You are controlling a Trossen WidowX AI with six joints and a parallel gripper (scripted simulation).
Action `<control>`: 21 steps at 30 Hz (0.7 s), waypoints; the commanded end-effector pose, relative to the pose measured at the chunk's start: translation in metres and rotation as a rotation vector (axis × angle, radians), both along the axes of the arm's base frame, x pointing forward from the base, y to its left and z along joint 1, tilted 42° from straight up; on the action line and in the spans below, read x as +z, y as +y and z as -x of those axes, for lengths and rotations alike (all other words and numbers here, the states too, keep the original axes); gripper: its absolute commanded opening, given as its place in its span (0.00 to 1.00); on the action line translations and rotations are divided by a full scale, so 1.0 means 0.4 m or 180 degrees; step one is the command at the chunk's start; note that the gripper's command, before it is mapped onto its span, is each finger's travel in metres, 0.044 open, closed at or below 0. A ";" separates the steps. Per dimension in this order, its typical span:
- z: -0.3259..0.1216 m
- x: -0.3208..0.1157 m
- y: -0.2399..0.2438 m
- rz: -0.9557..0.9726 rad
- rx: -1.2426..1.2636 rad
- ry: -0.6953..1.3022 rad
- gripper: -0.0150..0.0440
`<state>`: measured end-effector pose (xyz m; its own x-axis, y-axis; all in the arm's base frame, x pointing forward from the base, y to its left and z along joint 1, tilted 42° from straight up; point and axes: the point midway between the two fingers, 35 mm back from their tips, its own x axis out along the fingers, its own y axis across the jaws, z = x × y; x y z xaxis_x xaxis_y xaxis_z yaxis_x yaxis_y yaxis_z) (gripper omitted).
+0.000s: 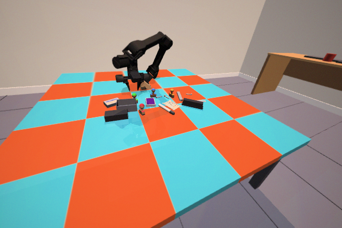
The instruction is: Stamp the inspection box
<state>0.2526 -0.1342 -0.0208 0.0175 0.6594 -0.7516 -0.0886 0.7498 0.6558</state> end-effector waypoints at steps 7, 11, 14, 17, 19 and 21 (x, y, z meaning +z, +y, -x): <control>-0.003 -0.035 0.028 -0.0013 -0.0011 0.0004 0.64; -0.004 -0.047 0.039 -0.0014 -0.0011 0.0004 0.64; -0.004 -0.057 0.048 -0.0014 -0.0011 0.0004 0.64; -0.004 -0.066 0.056 -0.0015 -0.0011 0.0003 0.64; -0.004 -0.072 0.062 -0.0016 -0.0011 0.0003 0.64; -0.003 -0.078 0.068 -0.0016 -0.0011 0.0003 0.64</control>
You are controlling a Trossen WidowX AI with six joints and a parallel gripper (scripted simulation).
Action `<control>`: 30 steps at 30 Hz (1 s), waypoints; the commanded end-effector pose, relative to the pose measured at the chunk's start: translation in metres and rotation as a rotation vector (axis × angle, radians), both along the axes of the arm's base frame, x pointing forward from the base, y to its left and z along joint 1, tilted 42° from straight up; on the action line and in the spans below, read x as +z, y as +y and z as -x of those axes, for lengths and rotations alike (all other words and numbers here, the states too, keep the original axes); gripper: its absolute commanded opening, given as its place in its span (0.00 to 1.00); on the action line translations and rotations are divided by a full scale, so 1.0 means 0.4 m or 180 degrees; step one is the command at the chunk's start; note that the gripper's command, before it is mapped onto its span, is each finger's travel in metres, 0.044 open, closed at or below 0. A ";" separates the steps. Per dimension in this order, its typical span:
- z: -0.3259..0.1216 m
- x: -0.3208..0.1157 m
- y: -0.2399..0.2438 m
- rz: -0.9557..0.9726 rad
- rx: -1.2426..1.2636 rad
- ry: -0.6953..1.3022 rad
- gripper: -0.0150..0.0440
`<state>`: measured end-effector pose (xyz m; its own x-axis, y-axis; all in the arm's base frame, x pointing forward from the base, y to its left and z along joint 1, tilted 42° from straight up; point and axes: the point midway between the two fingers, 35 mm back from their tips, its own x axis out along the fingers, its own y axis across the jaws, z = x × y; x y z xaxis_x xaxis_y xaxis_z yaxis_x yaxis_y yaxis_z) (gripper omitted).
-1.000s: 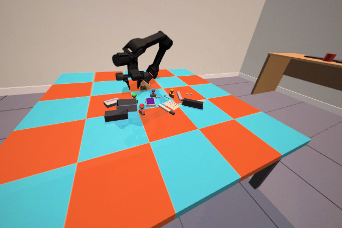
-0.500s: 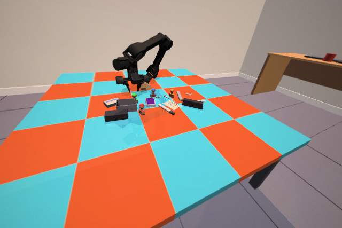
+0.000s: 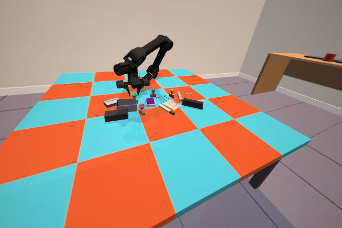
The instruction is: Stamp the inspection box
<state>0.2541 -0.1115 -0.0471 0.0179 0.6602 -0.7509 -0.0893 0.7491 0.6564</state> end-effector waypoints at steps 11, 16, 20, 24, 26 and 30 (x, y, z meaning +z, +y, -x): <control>0.003 -0.044 0.043 -0.0018 -0.0011 0.0004 0.64; 0.005 -0.054 0.053 -0.0020 -0.0011 0.0004 0.64; 0.005 -0.049 0.049 -0.0012 0.0004 0.0005 0.62; 0.005 -0.049 0.049 -0.0012 0.0004 0.0005 0.57; 0.005 -0.049 0.049 -0.0012 0.0004 0.0005 0.55; 0.005 -0.049 0.049 -0.0012 0.0004 0.0005 0.50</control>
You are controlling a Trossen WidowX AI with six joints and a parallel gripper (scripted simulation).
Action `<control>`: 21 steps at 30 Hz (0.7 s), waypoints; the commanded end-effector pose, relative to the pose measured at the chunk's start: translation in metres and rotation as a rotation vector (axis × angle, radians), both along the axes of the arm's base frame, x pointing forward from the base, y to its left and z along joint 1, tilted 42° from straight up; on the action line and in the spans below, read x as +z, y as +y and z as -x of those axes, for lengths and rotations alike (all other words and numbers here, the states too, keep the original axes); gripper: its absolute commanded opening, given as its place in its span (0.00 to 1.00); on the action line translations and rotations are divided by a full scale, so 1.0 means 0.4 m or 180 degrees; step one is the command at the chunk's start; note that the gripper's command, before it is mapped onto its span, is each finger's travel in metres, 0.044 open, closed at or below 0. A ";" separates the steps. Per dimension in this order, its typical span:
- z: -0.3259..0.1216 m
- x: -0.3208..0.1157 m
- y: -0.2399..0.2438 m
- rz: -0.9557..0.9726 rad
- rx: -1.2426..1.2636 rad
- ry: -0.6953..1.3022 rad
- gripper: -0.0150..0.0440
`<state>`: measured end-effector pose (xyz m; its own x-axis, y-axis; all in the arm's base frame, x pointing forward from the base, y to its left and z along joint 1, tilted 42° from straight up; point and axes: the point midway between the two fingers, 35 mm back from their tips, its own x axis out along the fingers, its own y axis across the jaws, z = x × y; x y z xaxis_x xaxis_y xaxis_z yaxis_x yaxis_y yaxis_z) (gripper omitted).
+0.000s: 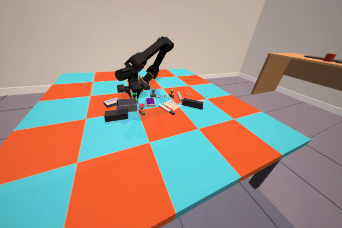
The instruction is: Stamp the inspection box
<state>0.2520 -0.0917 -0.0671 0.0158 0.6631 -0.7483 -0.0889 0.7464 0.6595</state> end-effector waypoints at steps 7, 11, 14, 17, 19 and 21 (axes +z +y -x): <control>0.000 0.001 -0.001 0.0001 0.0000 -0.0001 0.42; 0.000 0.001 -0.001 0.0001 0.0000 -0.0001 0.31; -0.001 0.004 -0.004 0.0001 0.0000 -0.0001 0.25; -0.001 0.006 -0.006 0.0002 0.0000 -0.0001 0.25; -0.001 0.008 -0.008 0.0002 0.0000 -0.0001 0.25; -0.001 0.009 -0.010 0.0002 0.0000 -0.0001 0.25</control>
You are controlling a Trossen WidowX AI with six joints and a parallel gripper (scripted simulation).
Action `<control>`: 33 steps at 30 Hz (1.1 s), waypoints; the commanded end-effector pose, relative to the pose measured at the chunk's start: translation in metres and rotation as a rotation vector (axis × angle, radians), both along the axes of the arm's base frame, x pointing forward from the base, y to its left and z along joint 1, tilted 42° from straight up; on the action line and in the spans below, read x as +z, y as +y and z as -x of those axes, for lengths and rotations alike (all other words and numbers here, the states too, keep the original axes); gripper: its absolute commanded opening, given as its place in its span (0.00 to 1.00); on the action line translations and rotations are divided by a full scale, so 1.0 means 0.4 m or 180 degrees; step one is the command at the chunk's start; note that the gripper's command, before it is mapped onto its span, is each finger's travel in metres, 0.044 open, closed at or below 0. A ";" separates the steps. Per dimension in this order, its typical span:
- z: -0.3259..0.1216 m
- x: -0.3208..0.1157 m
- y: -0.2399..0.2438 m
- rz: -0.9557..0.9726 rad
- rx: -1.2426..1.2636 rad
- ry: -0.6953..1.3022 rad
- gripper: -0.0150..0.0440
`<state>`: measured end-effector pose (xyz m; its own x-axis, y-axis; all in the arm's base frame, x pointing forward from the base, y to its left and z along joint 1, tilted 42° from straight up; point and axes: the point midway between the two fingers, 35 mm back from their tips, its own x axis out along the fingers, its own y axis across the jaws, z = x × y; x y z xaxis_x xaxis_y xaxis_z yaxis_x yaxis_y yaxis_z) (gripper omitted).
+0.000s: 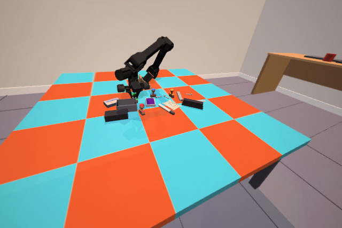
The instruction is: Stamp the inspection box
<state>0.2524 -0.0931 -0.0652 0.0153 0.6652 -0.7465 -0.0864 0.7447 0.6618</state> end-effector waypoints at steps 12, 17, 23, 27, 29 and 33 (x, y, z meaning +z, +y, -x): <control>-0.002 0.015 -0.016 0.0013 0.0005 -0.0007 0.25; -0.002 0.019 -0.020 0.0013 0.0005 -0.0007 0.25; -0.002 0.024 -0.026 0.0014 0.0004 -0.0006 0.25; -0.003 0.028 -0.029 0.0014 0.0004 -0.0006 0.25; -0.003 0.029 -0.031 0.0015 0.0004 -0.0006 0.25; -0.003 0.033 -0.034 0.0015 0.0004 -0.0006 0.25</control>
<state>0.2532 -0.1038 -0.0544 0.0144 0.6654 -0.7463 -0.0852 0.7445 0.6621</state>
